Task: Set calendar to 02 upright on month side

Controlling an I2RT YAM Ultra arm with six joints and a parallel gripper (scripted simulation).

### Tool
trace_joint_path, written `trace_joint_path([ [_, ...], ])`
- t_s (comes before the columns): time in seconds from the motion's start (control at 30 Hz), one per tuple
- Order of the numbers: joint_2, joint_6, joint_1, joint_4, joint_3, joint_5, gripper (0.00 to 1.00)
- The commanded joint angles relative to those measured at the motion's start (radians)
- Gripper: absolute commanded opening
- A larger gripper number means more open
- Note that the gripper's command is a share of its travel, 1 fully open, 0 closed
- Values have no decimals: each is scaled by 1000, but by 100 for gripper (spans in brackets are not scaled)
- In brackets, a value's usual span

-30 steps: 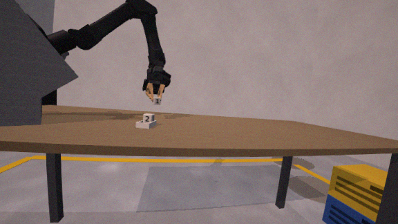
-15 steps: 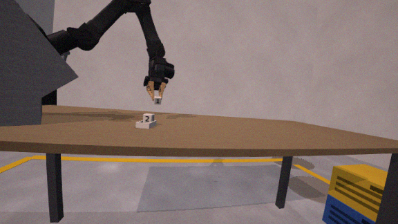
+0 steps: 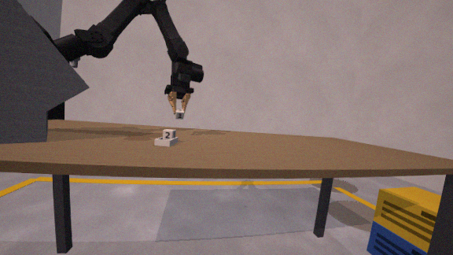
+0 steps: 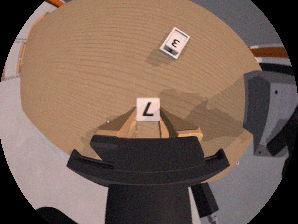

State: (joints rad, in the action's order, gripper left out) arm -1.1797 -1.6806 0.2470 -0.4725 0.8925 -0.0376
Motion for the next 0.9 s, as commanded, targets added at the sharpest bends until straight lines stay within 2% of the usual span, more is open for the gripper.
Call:
trace_joint_path([
  [0.0, 10, 24, -12, 2, 0, 55, 26],
  [0.1, 9, 30, -19, 3, 0, 70, 26],
  [0.17, 5, 45, -40, 4, 0, 111, 26],
  [0.4, -21, 145, -180, 9, -1, 383, 26],
  [0.47, -21, 145, -180, 9, -1, 383, 26],
  [0.6, -29, 175, -222, 11, -2, 466, 26],
  [0.77, -36, 186, -233, 8, 1, 488, 26],
  [0.87, -66, 227, -270, -5, 13, 572, 26],
])
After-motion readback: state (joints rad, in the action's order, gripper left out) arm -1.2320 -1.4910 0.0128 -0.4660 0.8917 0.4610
